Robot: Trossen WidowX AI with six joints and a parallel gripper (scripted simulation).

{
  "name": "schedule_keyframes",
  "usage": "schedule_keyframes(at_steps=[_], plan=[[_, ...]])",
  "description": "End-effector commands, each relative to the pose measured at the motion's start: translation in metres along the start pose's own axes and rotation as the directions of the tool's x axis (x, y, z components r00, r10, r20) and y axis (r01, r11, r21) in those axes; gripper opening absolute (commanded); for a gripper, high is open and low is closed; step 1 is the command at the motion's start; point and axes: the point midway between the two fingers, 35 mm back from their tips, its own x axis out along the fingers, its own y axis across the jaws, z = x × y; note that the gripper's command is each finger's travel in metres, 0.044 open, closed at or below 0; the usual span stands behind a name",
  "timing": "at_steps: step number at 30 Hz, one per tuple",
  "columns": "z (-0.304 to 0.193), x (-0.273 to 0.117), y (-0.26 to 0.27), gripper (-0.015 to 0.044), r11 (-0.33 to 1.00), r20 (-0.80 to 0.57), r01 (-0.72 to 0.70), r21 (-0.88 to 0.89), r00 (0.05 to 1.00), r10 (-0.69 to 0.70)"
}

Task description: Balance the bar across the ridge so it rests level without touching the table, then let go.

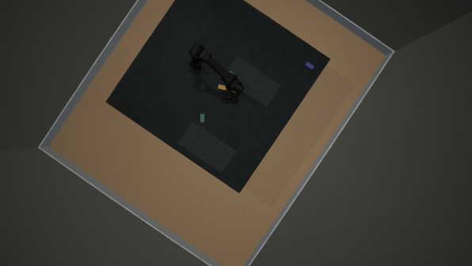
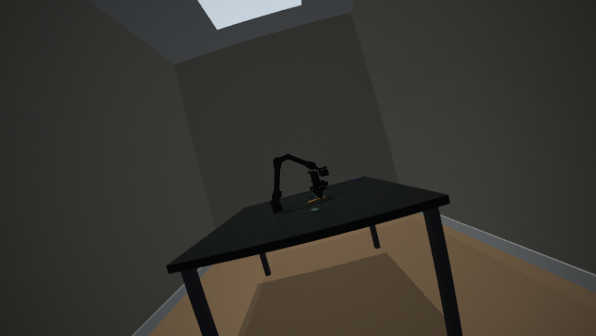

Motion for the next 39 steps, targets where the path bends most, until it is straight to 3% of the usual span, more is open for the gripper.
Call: schedule_keyframes(at_steps=[1,4,39], plan=[[0.0,0.0,0.0,0.0058,1.0,0.0,0.0,0.0,1.0,0.0],[0.001,-0.006,0.0,0.0,1.0,0.0,0.0,0.0,1.0,0.0],[0.0,-0.094,0.0,0.0,1.0,0.001,0.004,-0.003,1.0,-0.004]])
